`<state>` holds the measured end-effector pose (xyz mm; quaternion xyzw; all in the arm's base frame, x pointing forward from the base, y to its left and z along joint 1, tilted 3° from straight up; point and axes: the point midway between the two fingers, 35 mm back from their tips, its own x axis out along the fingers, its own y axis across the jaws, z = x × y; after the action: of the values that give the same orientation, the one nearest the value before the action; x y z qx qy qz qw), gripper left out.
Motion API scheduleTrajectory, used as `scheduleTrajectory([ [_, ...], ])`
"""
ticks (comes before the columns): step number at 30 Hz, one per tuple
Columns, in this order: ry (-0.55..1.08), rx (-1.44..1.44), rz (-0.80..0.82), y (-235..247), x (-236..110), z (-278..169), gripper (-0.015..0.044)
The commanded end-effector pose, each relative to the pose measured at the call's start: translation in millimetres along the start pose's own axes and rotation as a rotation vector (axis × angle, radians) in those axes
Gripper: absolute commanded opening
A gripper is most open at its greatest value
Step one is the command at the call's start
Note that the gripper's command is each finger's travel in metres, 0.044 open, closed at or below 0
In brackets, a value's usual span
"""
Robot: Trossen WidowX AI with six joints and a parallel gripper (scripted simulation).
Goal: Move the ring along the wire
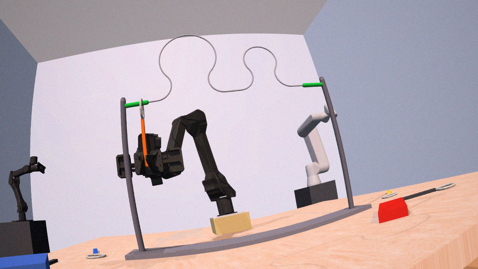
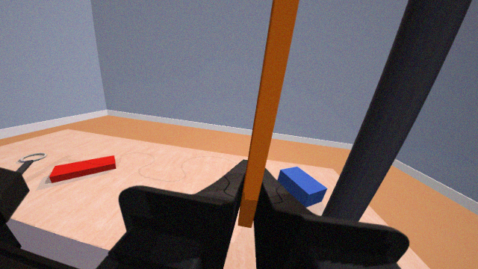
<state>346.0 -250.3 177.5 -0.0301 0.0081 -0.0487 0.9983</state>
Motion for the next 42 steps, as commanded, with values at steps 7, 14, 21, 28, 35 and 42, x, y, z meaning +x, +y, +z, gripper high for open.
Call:
scheduleTrajectory([
  [7,0.0,0.0,0.0,0.0,0.0,0.0,-0.015],
  [14,-0.001,0.003,-0.005,1.0,0.3,12.4,-0.015],
  [21,-0.001,0.004,-0.007,1.6,0.3,17.5,-0.015],
  [28,-0.001,0.004,-0.007,1.6,0.3,17.5,-0.015],
  [35,-0.001,0.004,-0.007,1.6,0.3,17.5,-0.015],
  [42,-0.001,0.004,-0.007,8.0,0.4,17.5,-0.015],
])
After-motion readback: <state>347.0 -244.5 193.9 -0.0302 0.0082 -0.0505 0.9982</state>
